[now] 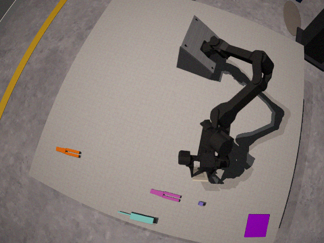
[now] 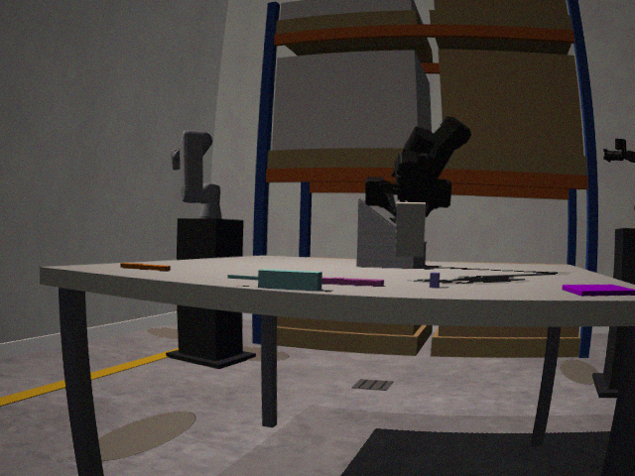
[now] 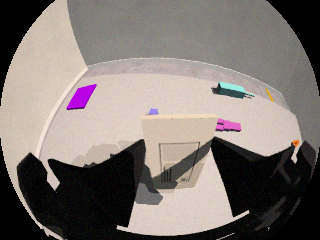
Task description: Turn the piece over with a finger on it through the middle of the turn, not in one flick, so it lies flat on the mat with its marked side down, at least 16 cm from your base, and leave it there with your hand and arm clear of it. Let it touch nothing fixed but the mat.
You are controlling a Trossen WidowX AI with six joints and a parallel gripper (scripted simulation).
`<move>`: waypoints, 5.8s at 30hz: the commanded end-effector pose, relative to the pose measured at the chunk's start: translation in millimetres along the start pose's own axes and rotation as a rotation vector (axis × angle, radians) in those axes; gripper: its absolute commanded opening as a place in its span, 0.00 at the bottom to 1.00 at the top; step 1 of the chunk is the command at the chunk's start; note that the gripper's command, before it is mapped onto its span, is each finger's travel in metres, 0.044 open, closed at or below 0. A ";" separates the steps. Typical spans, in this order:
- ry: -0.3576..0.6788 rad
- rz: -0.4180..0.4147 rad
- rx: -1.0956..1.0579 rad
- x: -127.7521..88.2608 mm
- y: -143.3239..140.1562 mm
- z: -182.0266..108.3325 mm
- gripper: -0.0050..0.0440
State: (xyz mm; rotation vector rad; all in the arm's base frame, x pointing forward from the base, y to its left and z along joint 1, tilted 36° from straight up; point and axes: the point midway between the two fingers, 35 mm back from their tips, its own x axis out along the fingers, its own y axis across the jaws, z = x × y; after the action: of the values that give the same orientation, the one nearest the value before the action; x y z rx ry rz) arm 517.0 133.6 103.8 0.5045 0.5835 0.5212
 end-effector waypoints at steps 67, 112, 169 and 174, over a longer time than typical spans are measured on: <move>-0.269 0.002 -0.014 50.8 3.9 -18.1 0.10; -0.280 0.010 -0.020 36.5 4.1 -40.6 0.10; -0.290 0.014 -0.024 17.2 2.9 -63.5 0.10; -0.280 0.016 -0.023 13.5 2.6 -70.5 0.10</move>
State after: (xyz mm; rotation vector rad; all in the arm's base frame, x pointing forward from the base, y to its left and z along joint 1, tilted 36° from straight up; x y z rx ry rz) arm 488.8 162.5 55.4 0.5501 0.2846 0.4565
